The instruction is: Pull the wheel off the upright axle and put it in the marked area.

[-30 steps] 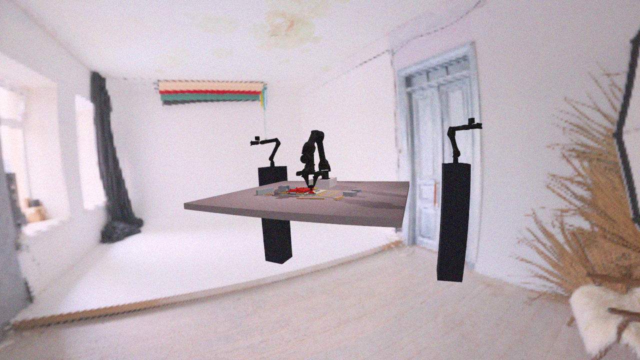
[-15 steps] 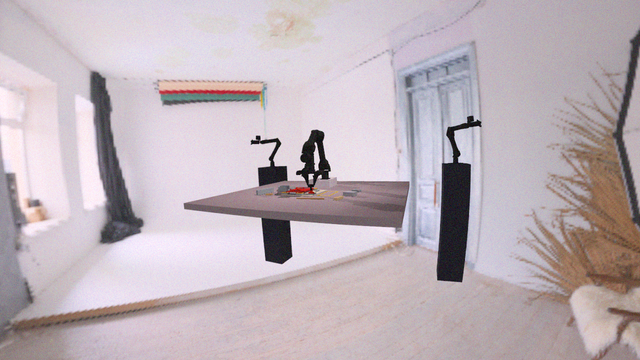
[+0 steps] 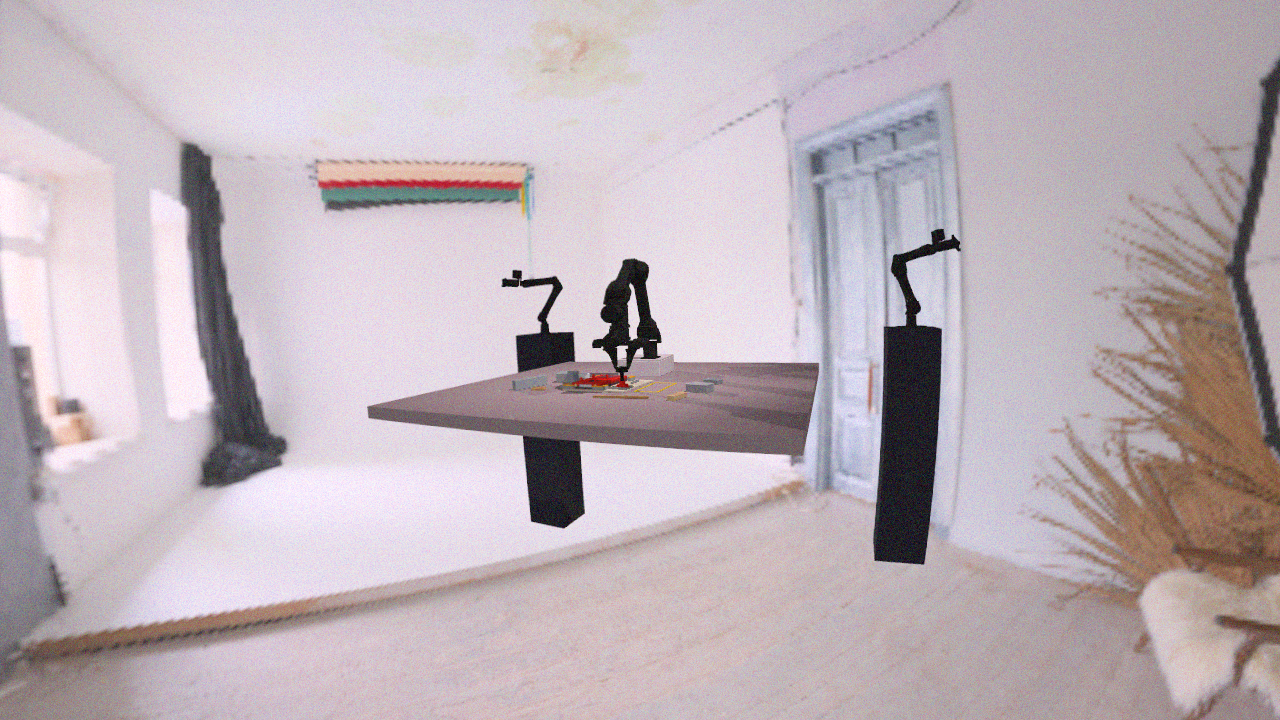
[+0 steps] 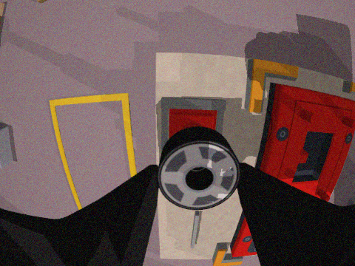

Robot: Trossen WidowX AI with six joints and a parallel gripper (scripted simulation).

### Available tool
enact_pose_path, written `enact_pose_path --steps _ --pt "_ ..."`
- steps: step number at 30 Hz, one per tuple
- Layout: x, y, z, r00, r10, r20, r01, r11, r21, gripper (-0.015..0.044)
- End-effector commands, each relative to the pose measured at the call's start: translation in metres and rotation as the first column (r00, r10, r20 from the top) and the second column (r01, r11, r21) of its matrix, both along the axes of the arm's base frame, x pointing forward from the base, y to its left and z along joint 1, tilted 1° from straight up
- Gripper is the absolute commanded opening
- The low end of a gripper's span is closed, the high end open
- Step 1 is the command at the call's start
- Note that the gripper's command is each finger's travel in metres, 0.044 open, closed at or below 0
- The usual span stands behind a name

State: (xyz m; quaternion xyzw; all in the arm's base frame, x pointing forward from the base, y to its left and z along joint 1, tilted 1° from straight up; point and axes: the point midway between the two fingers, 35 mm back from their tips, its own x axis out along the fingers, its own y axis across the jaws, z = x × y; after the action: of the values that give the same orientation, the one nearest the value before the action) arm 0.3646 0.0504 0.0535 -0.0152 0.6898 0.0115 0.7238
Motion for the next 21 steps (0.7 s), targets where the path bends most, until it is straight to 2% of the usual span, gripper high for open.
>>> enact_pose_path --steps 1,15,21 --pt "0.001 0.000 0.004 1.000 -0.005 0.006 0.005 1.000 -0.001 0.0000" --pt "0.001 0.000 0.009 1.000 -0.005 0.008 0.005 1.000 -0.001 0.0000" --pt "-0.002 0.000 0.030 1.000 -0.005 0.008 0.005 1.000 -0.001 0.0000"
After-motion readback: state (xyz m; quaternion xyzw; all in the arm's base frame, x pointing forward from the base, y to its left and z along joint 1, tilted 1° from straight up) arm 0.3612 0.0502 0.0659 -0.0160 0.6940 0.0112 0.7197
